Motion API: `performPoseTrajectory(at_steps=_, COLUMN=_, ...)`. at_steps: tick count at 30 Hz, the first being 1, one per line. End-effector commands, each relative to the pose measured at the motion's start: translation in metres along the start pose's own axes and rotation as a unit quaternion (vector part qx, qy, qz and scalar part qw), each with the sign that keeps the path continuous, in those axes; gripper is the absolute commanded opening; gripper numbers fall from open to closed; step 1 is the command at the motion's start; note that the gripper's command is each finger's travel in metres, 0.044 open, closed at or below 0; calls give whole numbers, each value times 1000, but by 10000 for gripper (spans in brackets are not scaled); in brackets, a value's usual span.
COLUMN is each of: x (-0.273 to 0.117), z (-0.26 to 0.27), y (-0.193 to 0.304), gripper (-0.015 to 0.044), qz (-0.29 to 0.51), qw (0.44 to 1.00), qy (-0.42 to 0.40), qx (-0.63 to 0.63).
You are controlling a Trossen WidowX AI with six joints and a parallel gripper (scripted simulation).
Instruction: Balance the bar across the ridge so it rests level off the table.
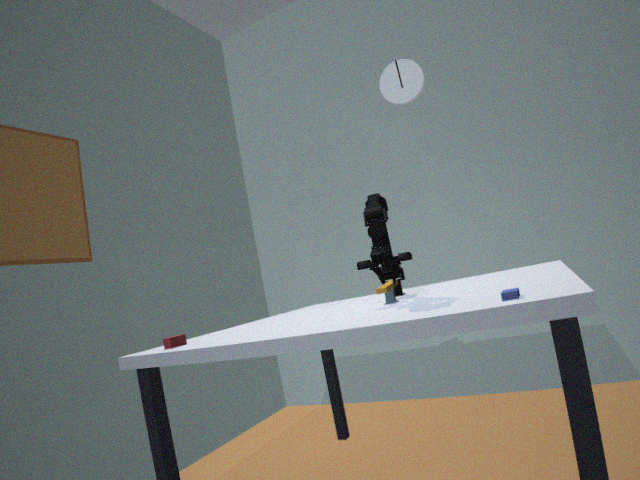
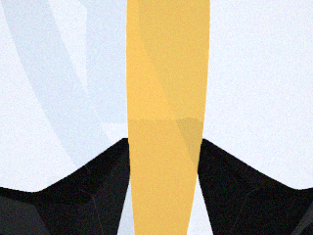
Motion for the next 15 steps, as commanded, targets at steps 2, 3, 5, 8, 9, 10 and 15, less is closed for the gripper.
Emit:
performPoseTrajectory(at_steps=2, x=1, z=0, y=0, gripper=0, qz=-1, qw=1000, qy=-1, qx=0)
performPoseTrajectory(at_steps=3, x=1, z=0, y=0, gripper=0, qz=-1, qw=1000, qy=-1, qx=0)
performPoseTrajectory(at_steps=5, x=1, z=0, y=0, gripper=0, qz=-1, qw=1000, qy=-1, qx=0)
performPoseTrajectory(at_steps=8, x=2, z=0, y=0, gripper=0, qz=-1, qw=1000, qy=-1, qx=0)
performPoseTrajectory(at_steps=9, x=2, z=0, y=0, gripper=0, qz=-1, qw=1000, qy=-1, qx=0)
performPoseTrajectory(at_steps=10, x=2, z=0, y=0, gripper=0, qz=-1, qw=1000, qy=-1, qx=0)
performPoseTrajectory(at_steps=15, x=2, z=0, y=0, gripper=0, qz=-1, qw=1000, qy=-1, qx=0)
Point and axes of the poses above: the point midway between the two fingers, 35 mm back from their tips, its own x axis out along the fingers, its own z axis across the jaws, y = z × x, the point moved 6 cm from there along -x, back along the fingers, and after that the axes turned 12 degrees about -x, right-handed, at the moved point
